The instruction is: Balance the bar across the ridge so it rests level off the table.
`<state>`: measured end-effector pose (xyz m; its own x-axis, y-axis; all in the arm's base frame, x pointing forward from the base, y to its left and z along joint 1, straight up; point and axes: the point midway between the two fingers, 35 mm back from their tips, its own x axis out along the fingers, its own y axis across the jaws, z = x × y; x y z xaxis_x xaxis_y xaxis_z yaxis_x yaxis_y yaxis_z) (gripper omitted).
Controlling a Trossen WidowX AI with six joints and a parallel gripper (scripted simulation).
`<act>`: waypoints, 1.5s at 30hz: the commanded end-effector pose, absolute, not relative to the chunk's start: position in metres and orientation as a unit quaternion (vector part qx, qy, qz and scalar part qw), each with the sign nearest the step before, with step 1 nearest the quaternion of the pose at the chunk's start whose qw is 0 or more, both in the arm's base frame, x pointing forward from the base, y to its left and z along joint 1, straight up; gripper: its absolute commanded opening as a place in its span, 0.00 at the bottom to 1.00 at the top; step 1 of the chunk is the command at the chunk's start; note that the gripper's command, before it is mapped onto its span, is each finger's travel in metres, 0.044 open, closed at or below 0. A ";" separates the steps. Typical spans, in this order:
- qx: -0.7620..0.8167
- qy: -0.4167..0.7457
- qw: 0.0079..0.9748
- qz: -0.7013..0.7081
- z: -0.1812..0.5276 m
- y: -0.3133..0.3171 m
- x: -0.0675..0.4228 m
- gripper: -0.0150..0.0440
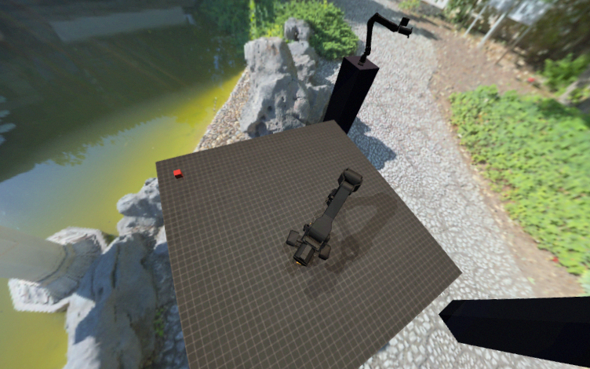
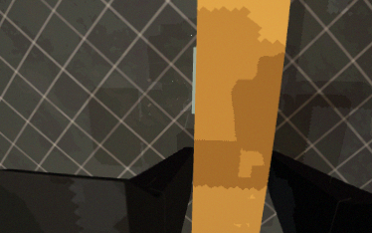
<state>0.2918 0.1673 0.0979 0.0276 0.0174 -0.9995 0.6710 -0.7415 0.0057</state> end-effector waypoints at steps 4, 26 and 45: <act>0.671 0.256 0.252 -0.648 0.098 0.167 0.292 0.55; 0.671 0.256 0.252 -0.648 0.098 0.167 0.292 0.70; 0.671 0.256 0.252 -0.648 0.196 0.166 0.290 1.00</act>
<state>0.2930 0.1680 0.1692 0.0243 0.0154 -0.9996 0.6708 -0.7416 0.0049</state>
